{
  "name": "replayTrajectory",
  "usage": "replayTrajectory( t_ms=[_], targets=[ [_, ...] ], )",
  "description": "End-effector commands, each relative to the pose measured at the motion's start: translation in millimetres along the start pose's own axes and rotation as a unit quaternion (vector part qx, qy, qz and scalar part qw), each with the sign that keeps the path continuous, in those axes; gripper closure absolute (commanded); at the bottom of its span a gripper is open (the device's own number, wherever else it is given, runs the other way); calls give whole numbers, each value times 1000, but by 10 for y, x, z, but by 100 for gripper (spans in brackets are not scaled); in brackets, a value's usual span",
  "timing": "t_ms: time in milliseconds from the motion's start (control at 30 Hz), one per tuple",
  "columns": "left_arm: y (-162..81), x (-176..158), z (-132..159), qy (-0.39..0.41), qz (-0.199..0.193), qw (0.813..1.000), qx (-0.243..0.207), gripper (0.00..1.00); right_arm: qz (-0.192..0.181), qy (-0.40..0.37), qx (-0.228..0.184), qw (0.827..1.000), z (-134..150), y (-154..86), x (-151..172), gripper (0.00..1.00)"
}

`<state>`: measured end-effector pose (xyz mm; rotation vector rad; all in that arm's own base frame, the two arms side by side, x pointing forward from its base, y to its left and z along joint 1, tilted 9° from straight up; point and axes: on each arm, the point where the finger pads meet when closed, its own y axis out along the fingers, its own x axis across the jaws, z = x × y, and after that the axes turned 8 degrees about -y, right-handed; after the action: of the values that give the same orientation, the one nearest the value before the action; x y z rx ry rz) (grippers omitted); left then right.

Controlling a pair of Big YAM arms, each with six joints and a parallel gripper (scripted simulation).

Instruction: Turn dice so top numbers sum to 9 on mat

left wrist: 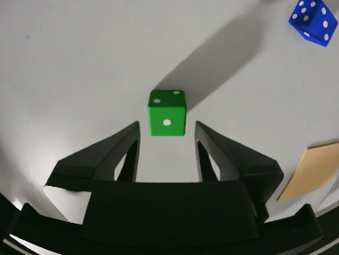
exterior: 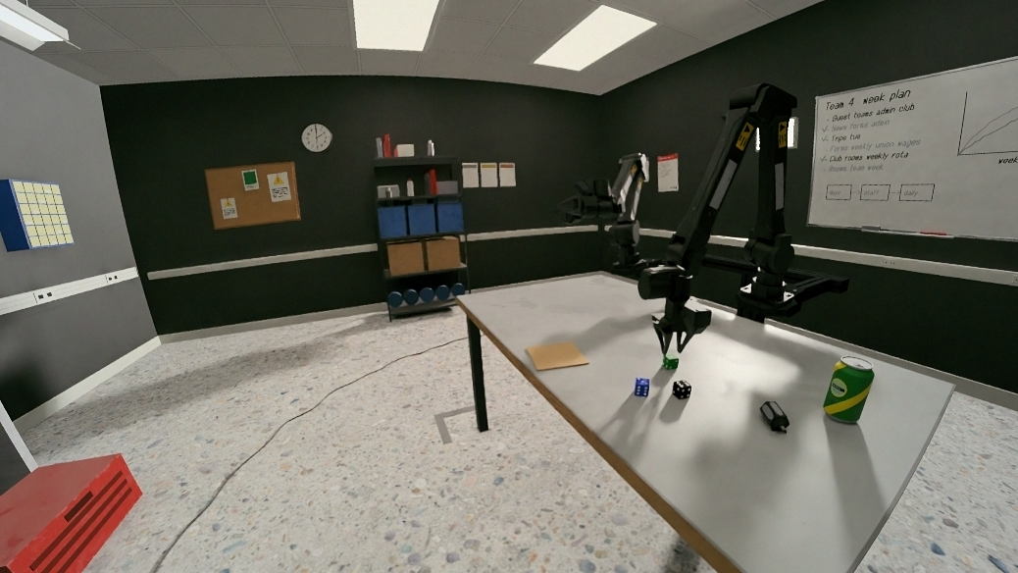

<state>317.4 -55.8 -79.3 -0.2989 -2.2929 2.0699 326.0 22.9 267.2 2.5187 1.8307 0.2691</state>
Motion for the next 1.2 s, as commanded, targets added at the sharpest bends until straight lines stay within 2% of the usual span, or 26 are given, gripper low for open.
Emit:
replayTrajectory(
  t_ms=[0, 800, 1167],
  targets=[
    [22, -124, -43, -6, 9, 1000, 0, 55, 0, 2, -3, 1000, -32, 10, 11, 0],
    [376, -94, -42, -3, 7, 1000, 1, 55, 0, 2, -3, 1000, -32, 10, 11, 0],
    [337, -109, -47, -4, 10, 1000, 1, 55, 0, 2, -3, 1000, -32, 10, 11, 0]
  ],
)
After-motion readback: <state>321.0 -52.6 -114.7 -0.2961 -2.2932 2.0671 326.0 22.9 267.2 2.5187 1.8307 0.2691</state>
